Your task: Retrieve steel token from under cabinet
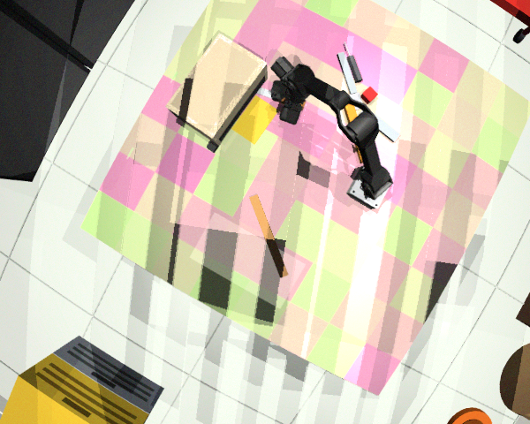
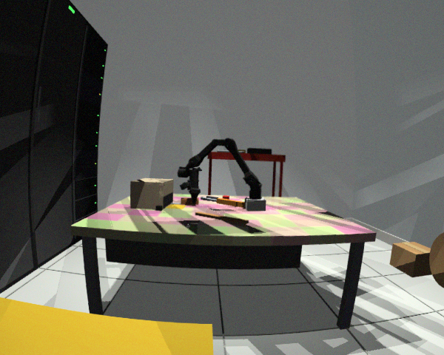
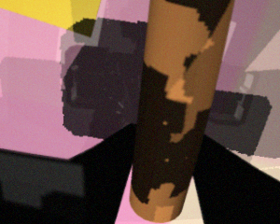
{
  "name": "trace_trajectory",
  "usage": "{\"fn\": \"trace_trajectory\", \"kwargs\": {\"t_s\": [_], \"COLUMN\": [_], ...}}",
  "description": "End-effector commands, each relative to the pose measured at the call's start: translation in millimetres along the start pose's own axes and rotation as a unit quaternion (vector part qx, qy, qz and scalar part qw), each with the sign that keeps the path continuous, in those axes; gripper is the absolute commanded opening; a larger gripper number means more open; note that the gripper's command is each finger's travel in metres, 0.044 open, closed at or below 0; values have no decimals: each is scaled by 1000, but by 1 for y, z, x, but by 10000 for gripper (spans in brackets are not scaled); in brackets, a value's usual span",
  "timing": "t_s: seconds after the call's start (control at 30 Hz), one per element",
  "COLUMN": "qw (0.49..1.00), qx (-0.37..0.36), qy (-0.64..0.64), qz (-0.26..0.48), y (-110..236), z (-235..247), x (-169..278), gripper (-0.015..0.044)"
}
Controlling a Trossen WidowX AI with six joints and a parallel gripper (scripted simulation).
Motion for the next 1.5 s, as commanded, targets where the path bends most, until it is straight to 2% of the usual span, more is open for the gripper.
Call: {"fn": "trace_trajectory", "kwargs": {"t_s": [0.0,0.8,1.47], "qw": [1000,1000,1000], "qx": [1,1,0], "qy": [0,0,0], "qz": [-2,-3,-3], "y": [0,0,-1], "z": [0,-1,19], "x": [-7,-27,-29], "gripper": [0,0,0]}}
Point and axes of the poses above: the point midway between the two fingers, 35 mm back from their tips, its own y axis back along the fingers, its own z axis across the jaws, x = y × z, the point moved 9 cm from there along y, back along the fingers, and after that the axes turned 7 degrees about y, right-handed, at the moved point
